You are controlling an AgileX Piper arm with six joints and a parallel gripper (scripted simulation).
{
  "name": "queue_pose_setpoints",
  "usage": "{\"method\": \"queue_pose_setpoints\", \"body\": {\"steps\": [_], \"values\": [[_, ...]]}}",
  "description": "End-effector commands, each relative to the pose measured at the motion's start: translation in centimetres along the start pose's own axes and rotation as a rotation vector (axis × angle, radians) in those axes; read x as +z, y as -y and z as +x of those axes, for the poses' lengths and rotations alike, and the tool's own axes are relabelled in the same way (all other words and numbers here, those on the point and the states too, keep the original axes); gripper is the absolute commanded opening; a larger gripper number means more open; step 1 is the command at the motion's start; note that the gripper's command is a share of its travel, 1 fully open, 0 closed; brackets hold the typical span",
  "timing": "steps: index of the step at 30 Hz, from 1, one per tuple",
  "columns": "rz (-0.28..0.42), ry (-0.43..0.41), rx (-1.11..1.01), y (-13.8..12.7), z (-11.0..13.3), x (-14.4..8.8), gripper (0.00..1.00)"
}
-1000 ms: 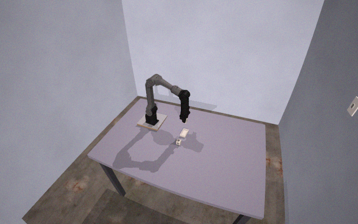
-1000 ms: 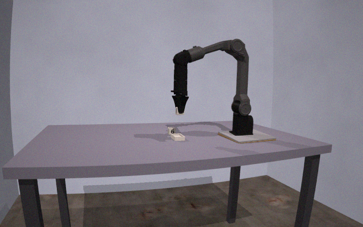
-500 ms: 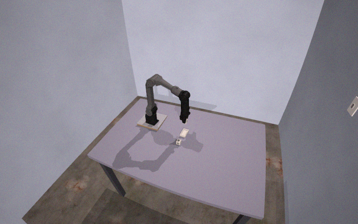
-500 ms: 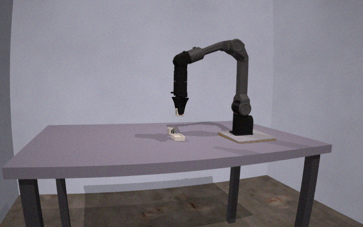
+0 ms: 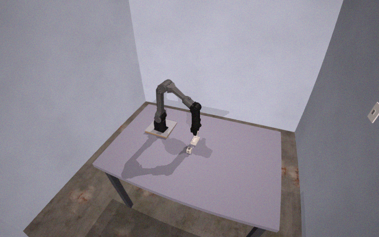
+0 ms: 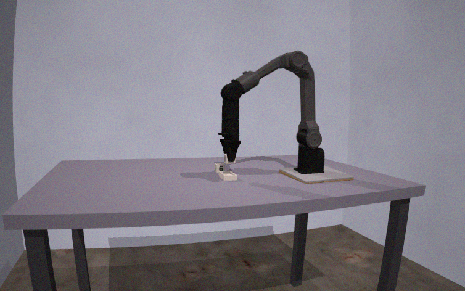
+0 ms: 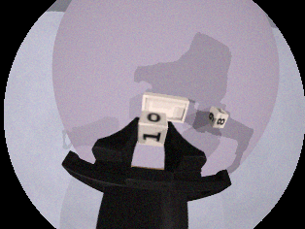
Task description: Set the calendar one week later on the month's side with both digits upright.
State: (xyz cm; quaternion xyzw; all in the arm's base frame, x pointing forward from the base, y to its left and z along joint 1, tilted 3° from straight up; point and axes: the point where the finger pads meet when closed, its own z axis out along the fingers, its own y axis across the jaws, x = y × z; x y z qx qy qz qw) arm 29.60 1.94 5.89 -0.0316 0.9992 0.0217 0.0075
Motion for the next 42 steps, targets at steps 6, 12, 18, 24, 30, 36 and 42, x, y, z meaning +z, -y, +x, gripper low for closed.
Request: {"method": "queue_pose_setpoints", "body": {"steps": [6, 12, 18, 24, 30, 36, 42], "values": [[-0.002, -0.003, -0.001, 0.0, 0.0, 2.6, 0.37], [-0.001, -0.003, -0.001, 0.0, 0.0, 3.4, 0.37], [-0.001, 0.000, -0.001, 0.0, -0.1, 3.4, 0.37], [-0.001, 0.000, -0.001, 0.0, -0.1, 3.4, 0.37], [-0.001, 0.000, -0.001, 0.0, -0.1, 3.4, 0.37], [-0.001, 0.000, -0.001, 0.0, -0.1, 3.4, 0.37], [-0.001, 0.000, -0.001, 0.0, -0.1, 3.4, 0.37]]}}
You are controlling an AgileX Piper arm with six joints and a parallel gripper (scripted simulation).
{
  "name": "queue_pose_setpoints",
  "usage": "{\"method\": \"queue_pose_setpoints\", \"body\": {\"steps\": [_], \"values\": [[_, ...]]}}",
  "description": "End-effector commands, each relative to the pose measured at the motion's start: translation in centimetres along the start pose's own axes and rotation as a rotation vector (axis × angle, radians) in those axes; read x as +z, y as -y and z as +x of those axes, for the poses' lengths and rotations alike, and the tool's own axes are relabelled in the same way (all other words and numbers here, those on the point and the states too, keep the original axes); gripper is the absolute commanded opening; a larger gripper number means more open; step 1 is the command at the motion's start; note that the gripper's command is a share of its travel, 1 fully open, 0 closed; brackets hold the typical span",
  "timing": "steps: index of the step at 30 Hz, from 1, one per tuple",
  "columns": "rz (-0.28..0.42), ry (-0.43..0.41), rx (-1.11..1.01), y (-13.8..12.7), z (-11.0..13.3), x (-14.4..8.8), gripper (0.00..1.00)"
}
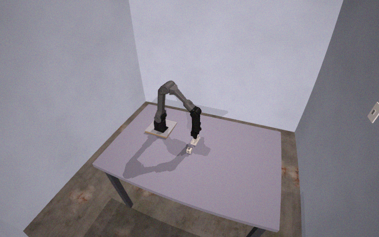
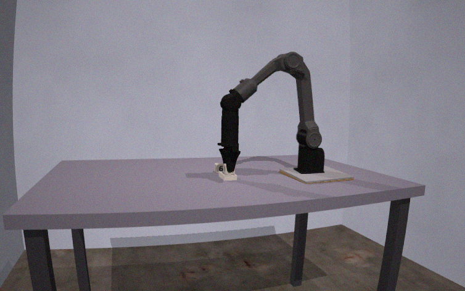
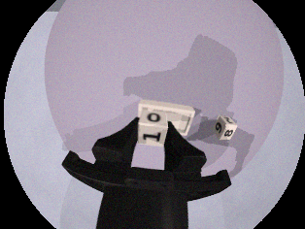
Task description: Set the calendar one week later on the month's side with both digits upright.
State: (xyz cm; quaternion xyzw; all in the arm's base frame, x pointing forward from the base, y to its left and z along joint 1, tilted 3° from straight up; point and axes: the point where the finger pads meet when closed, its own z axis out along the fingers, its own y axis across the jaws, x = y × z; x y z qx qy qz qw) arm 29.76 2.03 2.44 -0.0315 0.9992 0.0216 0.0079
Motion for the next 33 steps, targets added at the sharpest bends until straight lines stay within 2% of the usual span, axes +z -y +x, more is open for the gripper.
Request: {"method": "queue_pose_setpoints", "body": {"steps": [1, 33], "values": [[-0.001, 0.000, -0.001, -0.1, 0.0, 0.0, 0.37], [-0.001, -0.002, -0.001, -0.1, 0.1, 1.0, 0.37]]}}
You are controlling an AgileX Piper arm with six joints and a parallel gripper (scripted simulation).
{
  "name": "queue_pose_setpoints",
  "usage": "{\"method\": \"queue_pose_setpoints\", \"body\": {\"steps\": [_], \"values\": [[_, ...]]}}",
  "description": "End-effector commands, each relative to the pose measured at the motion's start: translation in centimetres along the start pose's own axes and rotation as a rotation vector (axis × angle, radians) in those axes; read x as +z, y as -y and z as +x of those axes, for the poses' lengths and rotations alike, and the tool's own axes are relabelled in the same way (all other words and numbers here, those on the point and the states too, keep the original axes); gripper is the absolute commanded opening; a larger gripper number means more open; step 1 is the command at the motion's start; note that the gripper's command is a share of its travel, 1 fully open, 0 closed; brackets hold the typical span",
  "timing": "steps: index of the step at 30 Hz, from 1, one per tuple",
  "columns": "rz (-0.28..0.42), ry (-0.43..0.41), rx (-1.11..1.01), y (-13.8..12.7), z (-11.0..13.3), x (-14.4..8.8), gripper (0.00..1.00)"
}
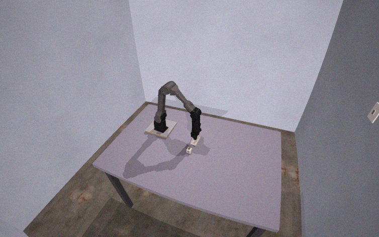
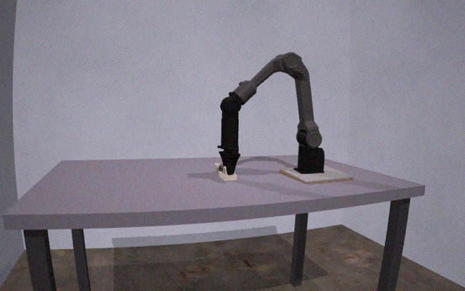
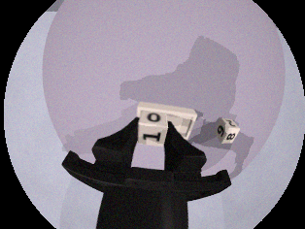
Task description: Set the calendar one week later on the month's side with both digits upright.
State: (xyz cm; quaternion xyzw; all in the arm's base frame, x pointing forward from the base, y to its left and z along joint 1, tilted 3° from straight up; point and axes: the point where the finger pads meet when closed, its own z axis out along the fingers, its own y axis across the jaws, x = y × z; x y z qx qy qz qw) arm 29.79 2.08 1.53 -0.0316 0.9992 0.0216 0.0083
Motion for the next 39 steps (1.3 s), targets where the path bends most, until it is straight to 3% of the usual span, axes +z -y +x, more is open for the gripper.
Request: {"method": "queue_pose_setpoints", "body": {"steps": [1, 36, 37, 39], "values": [[-0.001, -0.003, -0.001, -0.06, 0.09, 0.09, 0.37], [-0.001, -0.002, -0.001, -0.06, 0.09, 0.08, 0.37], [-0.001, -0.002, -0.001, -0.06, 0.09, 0.08, 0.42], [-0.001, -0.002, -0.001, -0.06, 0.09, 0.08, 0.42]]}}
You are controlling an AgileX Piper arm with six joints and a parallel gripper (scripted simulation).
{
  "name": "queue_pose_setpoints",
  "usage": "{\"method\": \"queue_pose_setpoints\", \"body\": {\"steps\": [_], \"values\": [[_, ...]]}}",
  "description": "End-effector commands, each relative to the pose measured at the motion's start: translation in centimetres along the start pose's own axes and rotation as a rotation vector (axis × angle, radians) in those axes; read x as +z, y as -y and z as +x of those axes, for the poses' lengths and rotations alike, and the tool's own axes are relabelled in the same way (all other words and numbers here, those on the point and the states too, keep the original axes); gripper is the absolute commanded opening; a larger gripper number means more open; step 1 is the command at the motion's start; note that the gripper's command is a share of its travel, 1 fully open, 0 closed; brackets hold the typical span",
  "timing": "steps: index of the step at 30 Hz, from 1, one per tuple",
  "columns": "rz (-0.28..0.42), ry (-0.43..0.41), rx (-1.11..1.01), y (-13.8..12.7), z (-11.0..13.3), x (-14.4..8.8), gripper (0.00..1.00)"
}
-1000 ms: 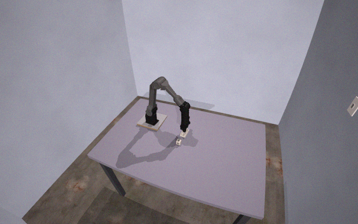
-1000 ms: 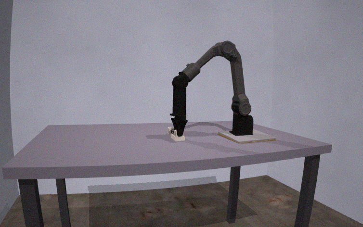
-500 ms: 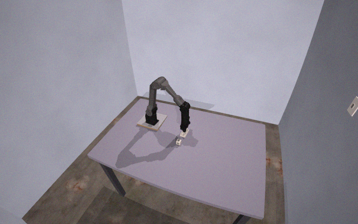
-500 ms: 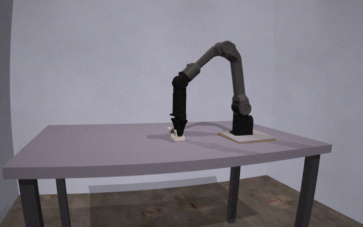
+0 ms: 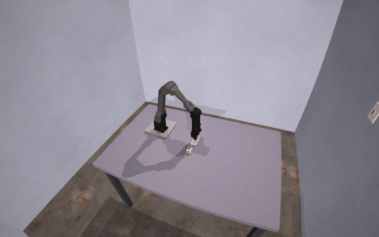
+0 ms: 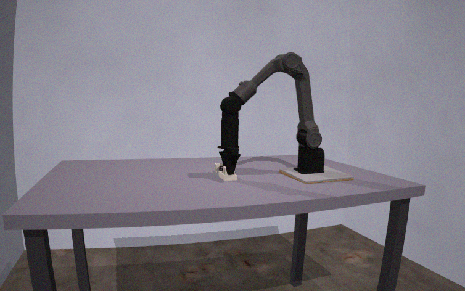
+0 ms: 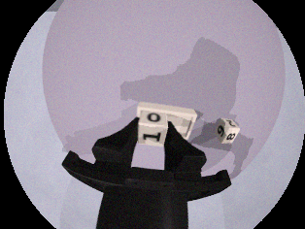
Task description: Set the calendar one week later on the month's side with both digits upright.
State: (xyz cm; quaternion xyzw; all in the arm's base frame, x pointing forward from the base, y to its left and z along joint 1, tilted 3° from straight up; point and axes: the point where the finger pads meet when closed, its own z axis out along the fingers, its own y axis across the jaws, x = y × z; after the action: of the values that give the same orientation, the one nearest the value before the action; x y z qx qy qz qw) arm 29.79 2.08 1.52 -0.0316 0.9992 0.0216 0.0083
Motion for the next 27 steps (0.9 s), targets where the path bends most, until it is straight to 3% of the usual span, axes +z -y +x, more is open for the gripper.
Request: {"method": "queue_pose_setpoints", "body": {"steps": [1, 8, 9, 11, 12, 27], "values": [[-0.001, -0.002, -0.001, -0.06, 0.09, 0.07, 0.42], [-0.001, -0.002, -0.001, -0.06, 0.09, 0.07, 0.52], [-0.001, -0.002, -0.001, -0.06, 0.09, 0.07, 0.57], [-0.001, -0.002, -0.001, -0.06, 0.09, 0.07, 0.57], [-0.001, -0.002, -0.001, -0.06, 0.09, 0.07, 0.62], [-0.001, 0.004, -0.001, -0.06, -0.07, -0.44, 0.62]]}}
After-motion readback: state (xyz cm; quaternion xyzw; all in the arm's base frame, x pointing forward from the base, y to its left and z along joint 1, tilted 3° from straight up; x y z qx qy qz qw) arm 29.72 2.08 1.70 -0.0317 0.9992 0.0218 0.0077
